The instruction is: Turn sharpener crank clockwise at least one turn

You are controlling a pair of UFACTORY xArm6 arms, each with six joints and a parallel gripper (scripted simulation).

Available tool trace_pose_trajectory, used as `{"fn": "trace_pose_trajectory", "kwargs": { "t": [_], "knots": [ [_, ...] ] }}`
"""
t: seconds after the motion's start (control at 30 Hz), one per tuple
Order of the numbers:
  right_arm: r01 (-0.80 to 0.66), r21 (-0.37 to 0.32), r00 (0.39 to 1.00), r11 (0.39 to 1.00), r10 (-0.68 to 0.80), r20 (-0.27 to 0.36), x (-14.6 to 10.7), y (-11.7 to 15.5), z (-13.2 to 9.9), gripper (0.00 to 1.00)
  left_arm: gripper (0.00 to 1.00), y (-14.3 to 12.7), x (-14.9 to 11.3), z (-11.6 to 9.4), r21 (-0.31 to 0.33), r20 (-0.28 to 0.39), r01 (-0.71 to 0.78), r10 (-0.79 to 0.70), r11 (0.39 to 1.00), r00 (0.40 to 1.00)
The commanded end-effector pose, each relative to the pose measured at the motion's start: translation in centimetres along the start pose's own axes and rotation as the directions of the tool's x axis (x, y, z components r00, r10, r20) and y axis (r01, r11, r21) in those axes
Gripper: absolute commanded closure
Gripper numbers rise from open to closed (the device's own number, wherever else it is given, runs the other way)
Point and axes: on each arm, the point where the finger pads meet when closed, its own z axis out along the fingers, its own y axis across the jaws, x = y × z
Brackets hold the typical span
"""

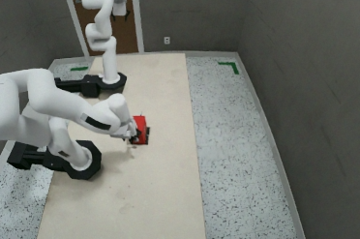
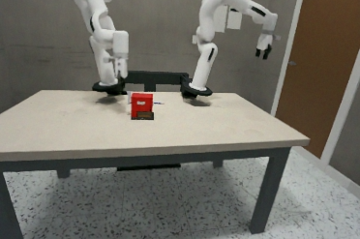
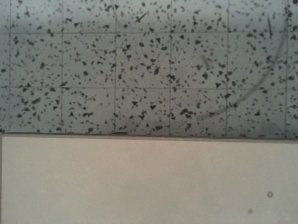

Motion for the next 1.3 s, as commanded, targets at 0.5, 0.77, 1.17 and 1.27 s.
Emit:
{"fn": "trace_pose_trajectory", "kwargs": {
  "t": [0.5, 0.77, 1.17, 1.27],
  "knots": [
    [0.0, 0.002, 1.0, 1.0, 0.0, 0.001, -0.1, -0.1, 1.7, 0.45, 0.0, 0.0, 0.1, -0.1, 0.0, -0.004, 0.0, 0.0, 1.0, 1.0],
    [0.0, 0.002, 1.0, 1.0, 0.0, 0.001, -0.1, -0.1, 2.7, 0.45, 0.0, 0.0, 0.1, -0.1, 0.0, -0.004, 0.0, 0.0, 1.0, 1.0],
    [0.0, 0.002, 1.0, 1.0, 0.0, 0.001, 0.0, -0.1, 3.5, 0.45, 0.0, 0.0, 0.1, -0.1, 0.0, -0.004, 0.0, 0.0, 1.0, 1.0],
    [0.0, 0.002, 1.0, 1.0, 0.0, 0.001, 0.0, -0.1, 3.7, 0.45, 0.0, 0.0, 0.1, -0.1, 0.0, -0.004, 0.0, 0.0, 1.0, 1.0]
  ]
}}
